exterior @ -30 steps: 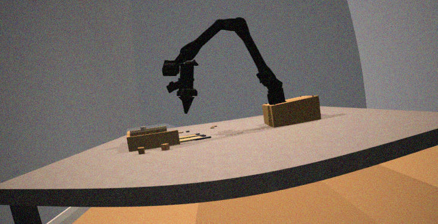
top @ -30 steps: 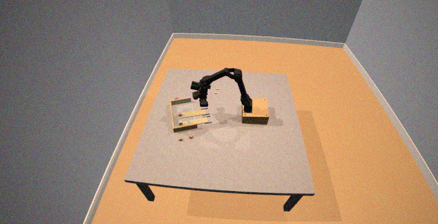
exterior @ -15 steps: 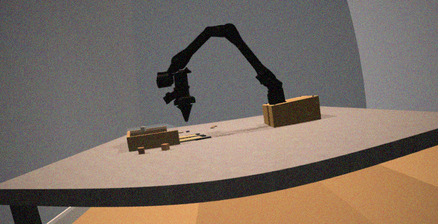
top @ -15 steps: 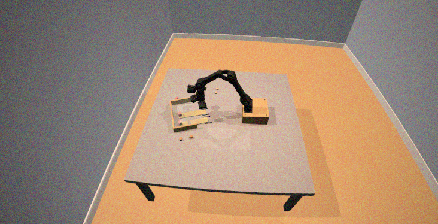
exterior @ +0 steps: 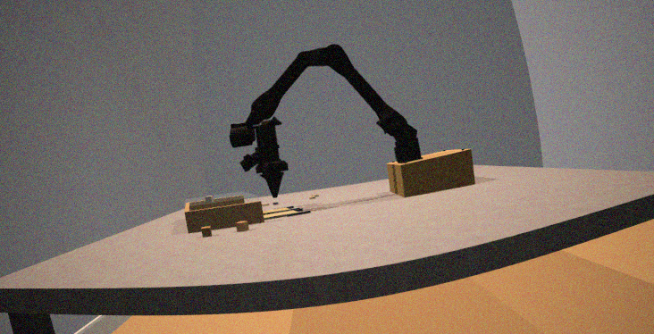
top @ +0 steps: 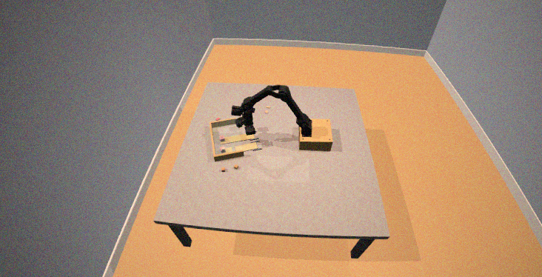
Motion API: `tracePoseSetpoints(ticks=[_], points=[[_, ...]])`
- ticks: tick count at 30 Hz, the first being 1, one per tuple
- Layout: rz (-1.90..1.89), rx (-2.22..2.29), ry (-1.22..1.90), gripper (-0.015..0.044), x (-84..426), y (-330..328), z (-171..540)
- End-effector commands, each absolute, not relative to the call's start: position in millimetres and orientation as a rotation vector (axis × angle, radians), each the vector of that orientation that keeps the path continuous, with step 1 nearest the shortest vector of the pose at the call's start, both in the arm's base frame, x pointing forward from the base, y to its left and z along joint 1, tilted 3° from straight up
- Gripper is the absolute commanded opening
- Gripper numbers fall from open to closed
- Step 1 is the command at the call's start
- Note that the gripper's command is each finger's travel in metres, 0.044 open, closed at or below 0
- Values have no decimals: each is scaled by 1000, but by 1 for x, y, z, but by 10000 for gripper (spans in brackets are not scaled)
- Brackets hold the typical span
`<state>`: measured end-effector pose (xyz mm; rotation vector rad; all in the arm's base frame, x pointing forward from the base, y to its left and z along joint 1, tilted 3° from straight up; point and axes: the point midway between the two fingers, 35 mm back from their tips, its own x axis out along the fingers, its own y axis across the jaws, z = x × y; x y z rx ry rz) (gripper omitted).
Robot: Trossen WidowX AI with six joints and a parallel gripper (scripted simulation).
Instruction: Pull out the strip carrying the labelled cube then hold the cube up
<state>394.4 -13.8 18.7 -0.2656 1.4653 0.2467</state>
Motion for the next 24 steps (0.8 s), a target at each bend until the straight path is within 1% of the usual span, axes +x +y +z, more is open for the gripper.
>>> tracePoseSetpoints(ticks=[1,24], points=[[252,-267,1466,0,394,-13,13],[252,-267,1466,0,392,-12,-17]])
